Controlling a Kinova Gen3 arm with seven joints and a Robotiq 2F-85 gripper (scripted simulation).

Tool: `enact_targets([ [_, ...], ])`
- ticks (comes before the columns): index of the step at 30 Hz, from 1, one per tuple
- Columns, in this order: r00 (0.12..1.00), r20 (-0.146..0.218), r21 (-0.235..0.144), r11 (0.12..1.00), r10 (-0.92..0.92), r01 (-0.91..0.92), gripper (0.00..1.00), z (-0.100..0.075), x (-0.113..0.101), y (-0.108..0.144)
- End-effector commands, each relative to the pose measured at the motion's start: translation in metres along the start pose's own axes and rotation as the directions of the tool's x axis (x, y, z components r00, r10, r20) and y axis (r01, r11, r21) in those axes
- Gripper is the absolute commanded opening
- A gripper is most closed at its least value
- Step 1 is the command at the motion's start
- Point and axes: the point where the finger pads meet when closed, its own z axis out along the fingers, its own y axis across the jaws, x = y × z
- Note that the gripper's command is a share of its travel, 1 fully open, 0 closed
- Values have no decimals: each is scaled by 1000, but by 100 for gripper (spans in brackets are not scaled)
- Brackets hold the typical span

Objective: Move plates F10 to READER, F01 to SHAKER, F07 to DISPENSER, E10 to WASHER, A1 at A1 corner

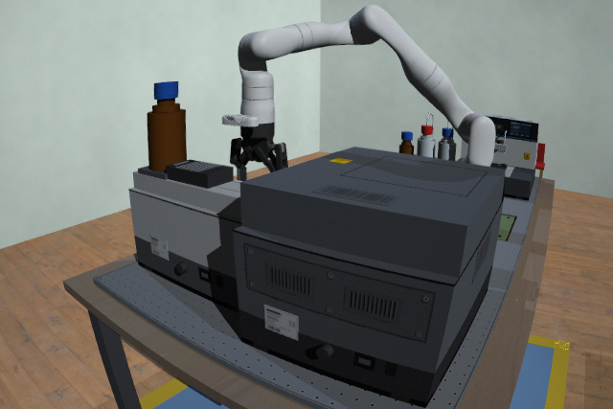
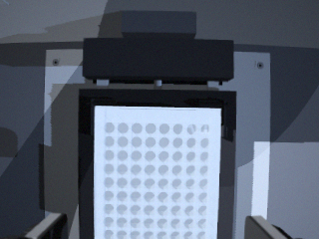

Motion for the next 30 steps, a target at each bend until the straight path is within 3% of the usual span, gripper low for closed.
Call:
enact_targets([
  [1, 1000, -2, -2, 1000, 0, 0, 100, -6, 0, 0],
  [30, 1000, -2, -2, 1000, 0, 0, 100, -40, 0, 0],
])
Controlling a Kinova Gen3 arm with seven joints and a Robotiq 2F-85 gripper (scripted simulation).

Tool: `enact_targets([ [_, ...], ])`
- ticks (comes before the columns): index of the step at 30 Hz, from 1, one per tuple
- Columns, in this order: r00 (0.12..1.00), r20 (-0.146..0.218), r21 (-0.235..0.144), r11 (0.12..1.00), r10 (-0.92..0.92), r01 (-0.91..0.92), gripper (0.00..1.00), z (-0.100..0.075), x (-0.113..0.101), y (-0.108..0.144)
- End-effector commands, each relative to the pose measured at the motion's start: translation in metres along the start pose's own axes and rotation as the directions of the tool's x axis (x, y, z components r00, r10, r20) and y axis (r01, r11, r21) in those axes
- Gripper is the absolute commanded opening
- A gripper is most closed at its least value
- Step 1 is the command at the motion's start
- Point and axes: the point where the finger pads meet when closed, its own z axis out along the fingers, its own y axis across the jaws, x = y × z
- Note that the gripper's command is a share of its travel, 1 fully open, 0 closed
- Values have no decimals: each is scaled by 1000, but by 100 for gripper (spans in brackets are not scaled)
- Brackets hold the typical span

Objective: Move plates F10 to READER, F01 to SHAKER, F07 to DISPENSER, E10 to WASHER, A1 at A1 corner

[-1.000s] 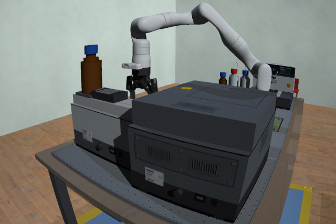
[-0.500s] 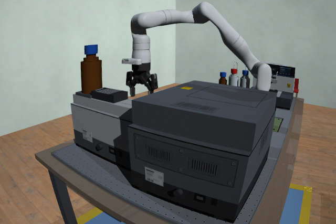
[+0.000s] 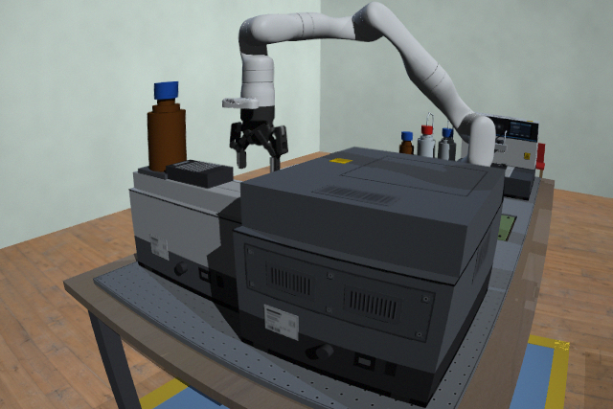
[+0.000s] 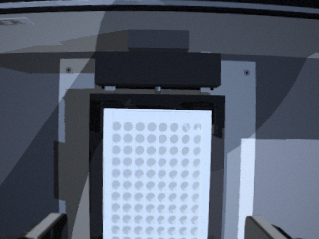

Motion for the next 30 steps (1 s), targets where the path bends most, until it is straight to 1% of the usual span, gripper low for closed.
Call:
enact_targets([
  [1, 1000, -2, -2, 1000, 0, 0, 100, -4, 0, 0],
  [8, 1000, -2, -2, 1000, 0, 0, 100, -13, 0, 0],
  [18, 1000, -2, -2, 1000, 0, 0, 100, -13, 0, 0],
  [24, 976, -1, -2, 976, -218, 218, 100, -13, -20, 1],
  [30, 976, -1, -2, 976, -218, 218, 100, -13, -40, 2],
])
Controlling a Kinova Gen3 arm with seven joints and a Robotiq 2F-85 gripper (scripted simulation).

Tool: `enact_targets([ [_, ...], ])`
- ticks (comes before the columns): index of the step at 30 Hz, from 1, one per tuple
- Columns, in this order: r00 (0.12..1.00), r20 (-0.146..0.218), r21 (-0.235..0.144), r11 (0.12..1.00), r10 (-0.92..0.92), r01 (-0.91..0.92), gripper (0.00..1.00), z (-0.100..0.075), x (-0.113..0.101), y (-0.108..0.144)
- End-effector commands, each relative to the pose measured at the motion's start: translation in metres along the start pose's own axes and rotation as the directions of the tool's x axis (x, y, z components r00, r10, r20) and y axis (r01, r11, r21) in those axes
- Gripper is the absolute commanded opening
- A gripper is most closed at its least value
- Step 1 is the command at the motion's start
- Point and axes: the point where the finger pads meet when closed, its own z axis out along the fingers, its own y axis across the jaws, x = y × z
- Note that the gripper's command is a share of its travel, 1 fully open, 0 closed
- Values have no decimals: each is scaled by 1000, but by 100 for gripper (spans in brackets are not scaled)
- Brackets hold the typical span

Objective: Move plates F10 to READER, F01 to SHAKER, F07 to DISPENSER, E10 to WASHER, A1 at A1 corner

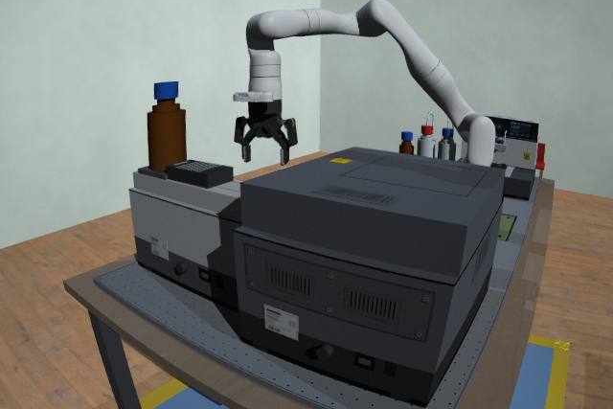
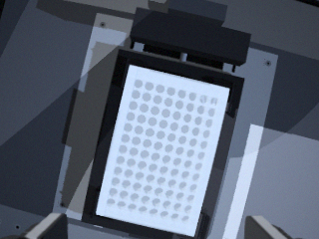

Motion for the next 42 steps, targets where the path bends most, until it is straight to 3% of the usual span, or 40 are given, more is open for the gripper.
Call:
enact_targets([
  [1, 1000, -7, -4, 1000, -9, 9, 100, -1, -14, -2],
  [5, 1000, -7, -4, 1000, -9, 9, 100, -1, -21, -3],
  [11, 974, -6, -5, 974, -227, 227, 100, -1, -40, -7],
  [22, 974, -5, -5, 974, -227, 227, 100, -1, -70, -11],
  [28, 901, -4, -6, 901, -434, 434, 100, -1, -90, -15],
  [39, 901, -4, -6, 901, -434, 434, 100, -1, -119, -19],
  [42, 842, -3, -6, 842, -539, 539, 100, 0, -129, -18],
])
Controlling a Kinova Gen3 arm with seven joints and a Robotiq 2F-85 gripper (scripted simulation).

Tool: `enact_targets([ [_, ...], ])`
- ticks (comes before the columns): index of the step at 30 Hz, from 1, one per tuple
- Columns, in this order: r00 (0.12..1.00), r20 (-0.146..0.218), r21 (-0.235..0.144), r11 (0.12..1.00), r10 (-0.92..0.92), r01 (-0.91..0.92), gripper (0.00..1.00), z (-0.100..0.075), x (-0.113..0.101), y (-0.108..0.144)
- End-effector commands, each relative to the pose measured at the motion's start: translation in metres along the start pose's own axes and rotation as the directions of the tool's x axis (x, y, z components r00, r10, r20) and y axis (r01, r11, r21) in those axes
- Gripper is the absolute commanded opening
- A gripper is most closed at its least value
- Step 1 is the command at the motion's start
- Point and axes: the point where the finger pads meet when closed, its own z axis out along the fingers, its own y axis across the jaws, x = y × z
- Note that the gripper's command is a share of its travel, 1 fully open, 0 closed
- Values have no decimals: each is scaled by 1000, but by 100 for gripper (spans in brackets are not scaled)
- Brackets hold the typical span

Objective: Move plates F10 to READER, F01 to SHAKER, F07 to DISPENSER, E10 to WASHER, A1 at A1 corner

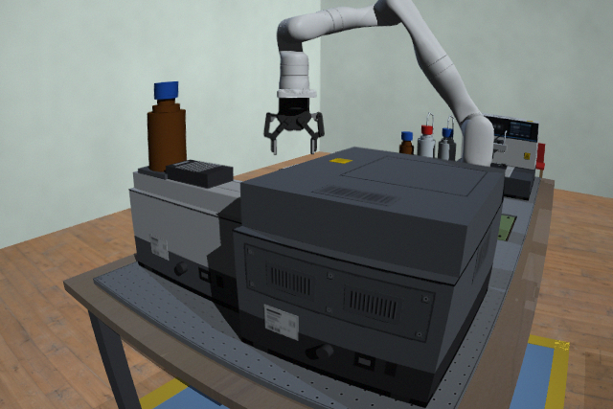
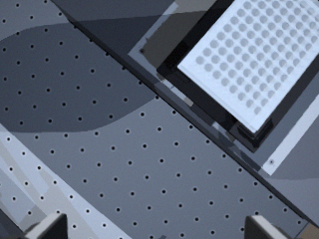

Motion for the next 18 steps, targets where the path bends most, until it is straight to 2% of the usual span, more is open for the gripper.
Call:
enact_targets([
  [1, 991, 0, -3, 991, -132, 132, 100, -1, -11, -3],
  [3, 982, 0, -3, 982, -191, 191, 100, -1, -18, -5],
  [11, 982, 0, -3, 982, -191, 191, 100, -1, -43, -14],
  [14, 982, 0, -3, 982, -191, 191, 100, -1, -45, -14],
  [18, 939, 1, -3, 939, -345, 345, 100, -1, -58, -18],
])
